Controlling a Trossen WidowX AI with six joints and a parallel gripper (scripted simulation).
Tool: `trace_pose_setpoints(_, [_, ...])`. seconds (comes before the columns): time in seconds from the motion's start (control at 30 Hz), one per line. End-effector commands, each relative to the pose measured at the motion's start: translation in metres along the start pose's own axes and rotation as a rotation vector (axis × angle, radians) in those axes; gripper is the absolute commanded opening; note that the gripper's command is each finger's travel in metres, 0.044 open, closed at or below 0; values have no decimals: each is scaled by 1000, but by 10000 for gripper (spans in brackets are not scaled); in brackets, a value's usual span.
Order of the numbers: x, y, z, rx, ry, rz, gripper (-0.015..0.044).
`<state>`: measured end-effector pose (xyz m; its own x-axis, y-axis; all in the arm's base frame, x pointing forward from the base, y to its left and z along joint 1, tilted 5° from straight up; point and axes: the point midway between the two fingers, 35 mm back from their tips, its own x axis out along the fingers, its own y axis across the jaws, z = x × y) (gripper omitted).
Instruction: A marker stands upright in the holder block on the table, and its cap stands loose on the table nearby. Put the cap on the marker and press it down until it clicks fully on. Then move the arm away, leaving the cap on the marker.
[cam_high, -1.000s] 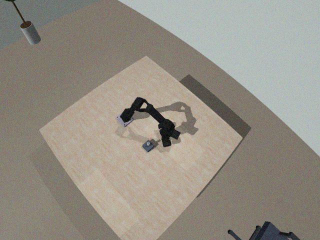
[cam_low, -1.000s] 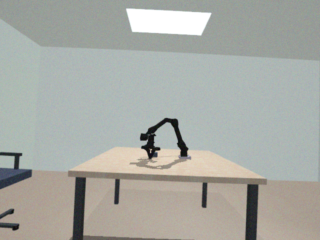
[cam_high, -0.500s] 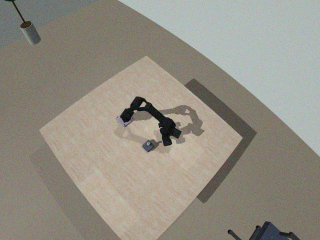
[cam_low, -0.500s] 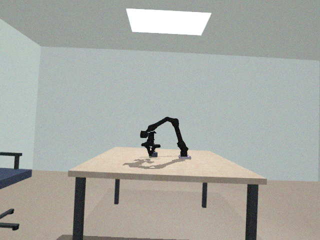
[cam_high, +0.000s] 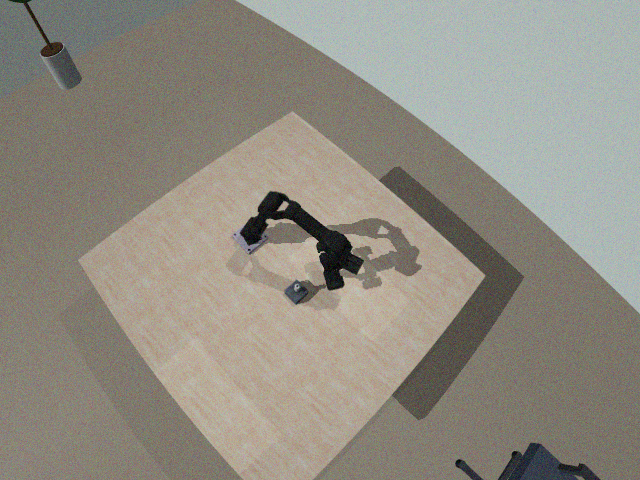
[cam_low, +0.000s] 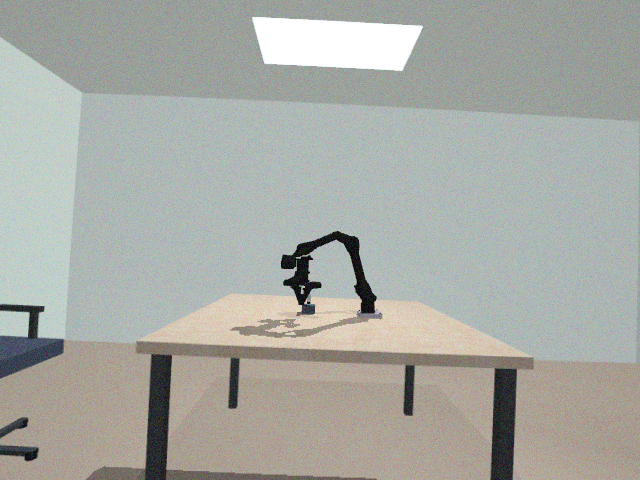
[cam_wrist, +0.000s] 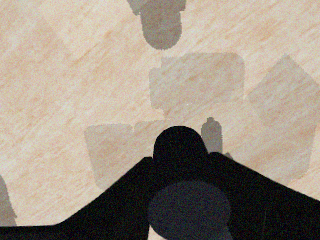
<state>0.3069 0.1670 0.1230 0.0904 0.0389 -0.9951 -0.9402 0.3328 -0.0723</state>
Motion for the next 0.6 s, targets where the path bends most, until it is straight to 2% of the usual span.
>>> trace_pose_setpoints(0.0, [-9, -7, -10, 2, -6, -4, 0])
trace_pose_setpoints(0.57, [-36, -30, -68, 2, -1, -6, 0])
